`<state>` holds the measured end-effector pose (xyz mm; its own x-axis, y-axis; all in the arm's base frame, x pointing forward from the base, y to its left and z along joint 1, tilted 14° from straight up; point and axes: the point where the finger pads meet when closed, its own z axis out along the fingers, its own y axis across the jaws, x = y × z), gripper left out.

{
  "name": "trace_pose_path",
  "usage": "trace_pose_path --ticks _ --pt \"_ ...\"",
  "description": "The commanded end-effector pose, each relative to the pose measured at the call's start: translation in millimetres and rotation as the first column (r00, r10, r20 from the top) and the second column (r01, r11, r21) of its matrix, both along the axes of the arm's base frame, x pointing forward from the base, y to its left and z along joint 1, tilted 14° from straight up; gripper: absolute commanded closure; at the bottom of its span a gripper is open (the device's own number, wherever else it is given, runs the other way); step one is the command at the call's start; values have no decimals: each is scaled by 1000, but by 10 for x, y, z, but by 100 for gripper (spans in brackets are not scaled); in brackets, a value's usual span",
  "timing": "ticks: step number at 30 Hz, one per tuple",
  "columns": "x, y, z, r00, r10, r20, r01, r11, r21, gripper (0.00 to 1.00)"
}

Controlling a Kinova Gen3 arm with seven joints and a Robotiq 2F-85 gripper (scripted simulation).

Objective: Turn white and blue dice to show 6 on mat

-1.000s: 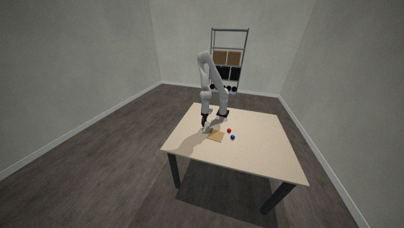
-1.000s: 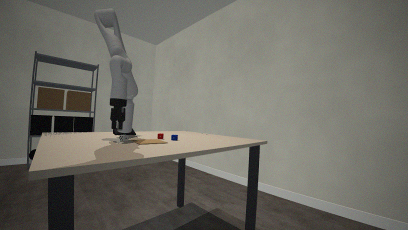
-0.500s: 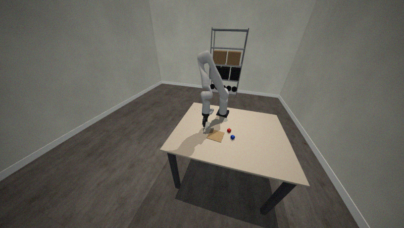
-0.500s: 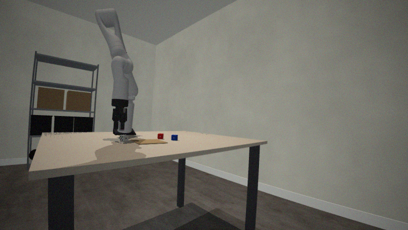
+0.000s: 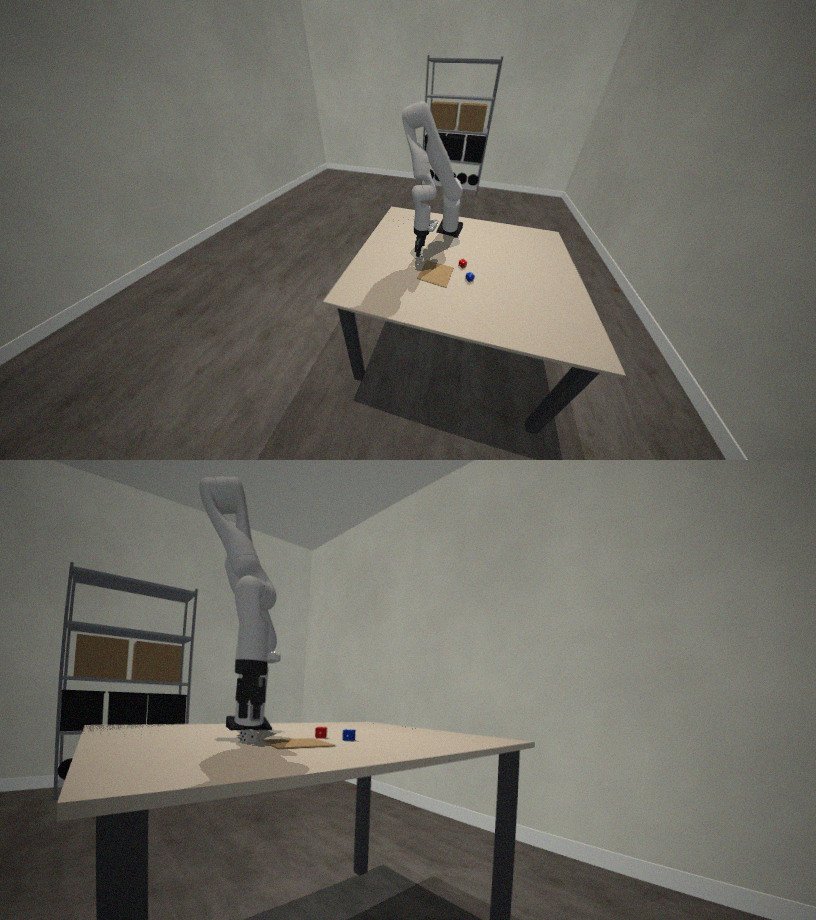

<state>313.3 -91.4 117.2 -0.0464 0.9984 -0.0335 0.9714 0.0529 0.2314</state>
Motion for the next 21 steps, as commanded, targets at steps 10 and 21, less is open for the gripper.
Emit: trace_pose_path --ticks 10,21 --pt "-44 376 -13 1000 14 3 -14 1000 -6 0" --pt "-100 770 -36 1000 14 3 -14 1000 -6 0"
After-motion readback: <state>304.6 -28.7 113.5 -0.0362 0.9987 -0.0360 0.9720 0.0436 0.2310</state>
